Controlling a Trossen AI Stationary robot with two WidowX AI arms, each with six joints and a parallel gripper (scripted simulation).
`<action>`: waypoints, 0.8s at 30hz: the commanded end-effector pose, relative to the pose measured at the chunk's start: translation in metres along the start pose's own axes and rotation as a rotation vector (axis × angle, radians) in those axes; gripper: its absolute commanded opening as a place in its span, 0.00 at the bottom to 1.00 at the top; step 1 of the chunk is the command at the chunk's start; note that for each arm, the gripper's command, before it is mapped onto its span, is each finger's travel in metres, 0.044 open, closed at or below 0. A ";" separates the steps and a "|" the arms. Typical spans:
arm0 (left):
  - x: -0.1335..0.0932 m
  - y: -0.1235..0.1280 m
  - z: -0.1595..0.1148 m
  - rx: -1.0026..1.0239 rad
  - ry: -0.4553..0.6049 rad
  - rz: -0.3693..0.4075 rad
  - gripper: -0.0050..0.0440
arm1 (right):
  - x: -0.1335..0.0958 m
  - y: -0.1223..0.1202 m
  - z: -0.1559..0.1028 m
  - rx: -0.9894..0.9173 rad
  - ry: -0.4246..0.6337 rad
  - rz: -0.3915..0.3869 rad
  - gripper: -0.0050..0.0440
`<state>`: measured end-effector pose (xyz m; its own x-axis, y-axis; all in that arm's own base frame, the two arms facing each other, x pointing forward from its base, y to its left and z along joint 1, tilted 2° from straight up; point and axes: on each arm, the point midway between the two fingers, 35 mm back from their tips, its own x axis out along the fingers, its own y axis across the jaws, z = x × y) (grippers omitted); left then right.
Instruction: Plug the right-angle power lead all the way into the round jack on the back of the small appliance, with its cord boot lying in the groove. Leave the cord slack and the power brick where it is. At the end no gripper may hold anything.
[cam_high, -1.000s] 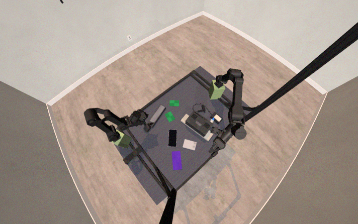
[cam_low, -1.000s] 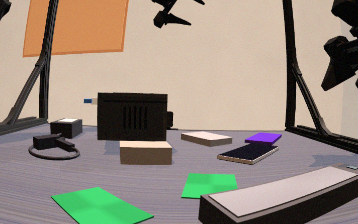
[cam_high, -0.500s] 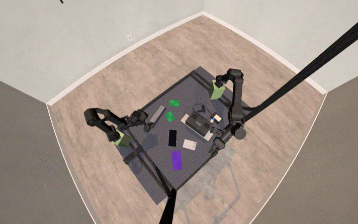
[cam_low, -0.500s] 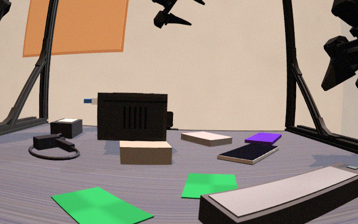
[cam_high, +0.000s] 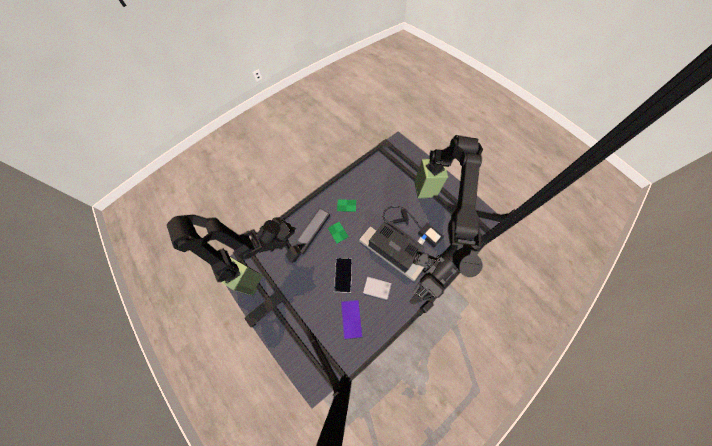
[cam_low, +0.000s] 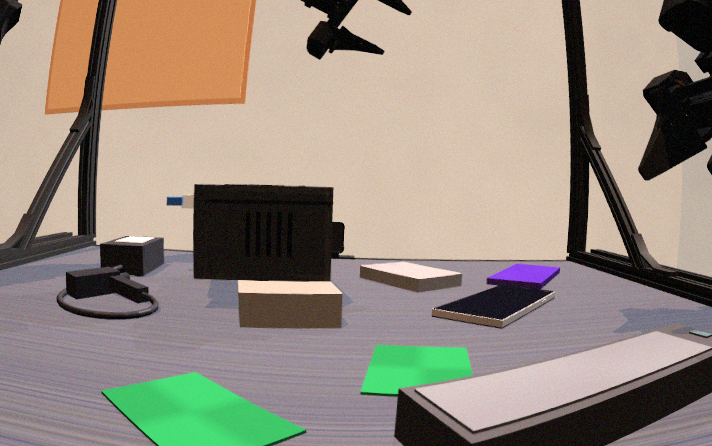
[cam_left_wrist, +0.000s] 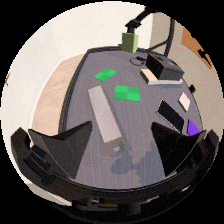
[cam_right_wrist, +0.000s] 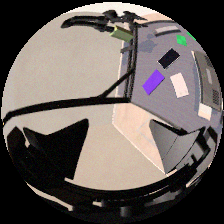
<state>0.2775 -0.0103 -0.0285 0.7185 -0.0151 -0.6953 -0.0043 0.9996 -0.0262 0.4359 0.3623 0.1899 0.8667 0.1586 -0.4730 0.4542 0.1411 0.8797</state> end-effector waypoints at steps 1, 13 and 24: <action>0.001 0.001 0.000 -0.006 0.001 0.005 0.92 | 0.005 -0.008 0.011 -0.053 -0.007 -0.023 0.92; 0.002 0.005 0.002 -0.022 -0.001 0.015 0.92 | 0.020 -0.031 0.045 -0.250 -0.014 -0.090 0.92; 0.003 0.010 0.005 -0.045 -0.004 0.029 0.92 | 0.033 -0.062 0.089 -0.485 -0.002 -0.179 0.92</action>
<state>0.2823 -0.0028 -0.0275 0.7210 0.0069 -0.6929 -0.0451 0.9983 -0.0371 0.4563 0.2811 0.1280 0.7941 0.0881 -0.6014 0.4590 0.5618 0.6883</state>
